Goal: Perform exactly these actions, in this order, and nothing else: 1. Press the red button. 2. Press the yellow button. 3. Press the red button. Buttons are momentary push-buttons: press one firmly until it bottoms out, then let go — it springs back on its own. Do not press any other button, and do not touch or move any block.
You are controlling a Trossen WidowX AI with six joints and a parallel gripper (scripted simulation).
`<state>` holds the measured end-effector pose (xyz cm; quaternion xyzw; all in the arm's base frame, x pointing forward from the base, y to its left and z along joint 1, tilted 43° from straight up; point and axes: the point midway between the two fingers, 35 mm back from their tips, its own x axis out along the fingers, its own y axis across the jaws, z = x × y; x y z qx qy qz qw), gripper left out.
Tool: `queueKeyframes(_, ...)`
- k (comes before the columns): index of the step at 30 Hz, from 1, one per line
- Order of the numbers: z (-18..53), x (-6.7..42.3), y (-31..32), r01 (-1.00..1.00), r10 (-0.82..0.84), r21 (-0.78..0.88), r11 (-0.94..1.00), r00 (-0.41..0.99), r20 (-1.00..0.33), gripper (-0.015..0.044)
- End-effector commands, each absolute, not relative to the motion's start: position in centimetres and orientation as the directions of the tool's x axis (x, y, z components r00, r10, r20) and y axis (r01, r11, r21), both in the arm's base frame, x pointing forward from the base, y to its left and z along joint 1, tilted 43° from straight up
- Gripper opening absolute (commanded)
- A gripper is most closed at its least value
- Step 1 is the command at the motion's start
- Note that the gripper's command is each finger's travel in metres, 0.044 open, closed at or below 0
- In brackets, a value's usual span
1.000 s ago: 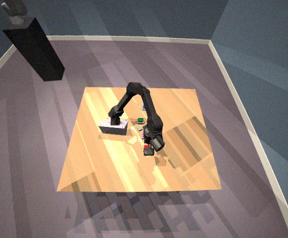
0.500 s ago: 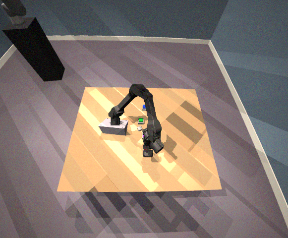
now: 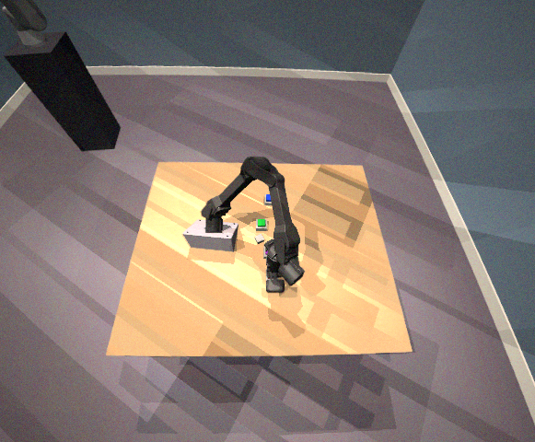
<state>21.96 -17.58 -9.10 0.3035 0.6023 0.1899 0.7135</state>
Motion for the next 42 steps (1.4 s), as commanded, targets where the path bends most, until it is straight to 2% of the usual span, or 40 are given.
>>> queueKeyframes(1, -9.6, 22.0, -16.8, 0.098, 0.644, 0.669, 0.737, 0.2, -0.739, 0.002)
queueKeyframes(32, -11.0, 22.3, -15.6, 0.098, 0.644, 0.67, 0.736, 0.201, -0.738, 0.002)
queueKeyframes(42, -7.8, 21.5, -18.5, 0.099, 0.643, 0.668, 0.737, 0.2, -0.739, 0.002)
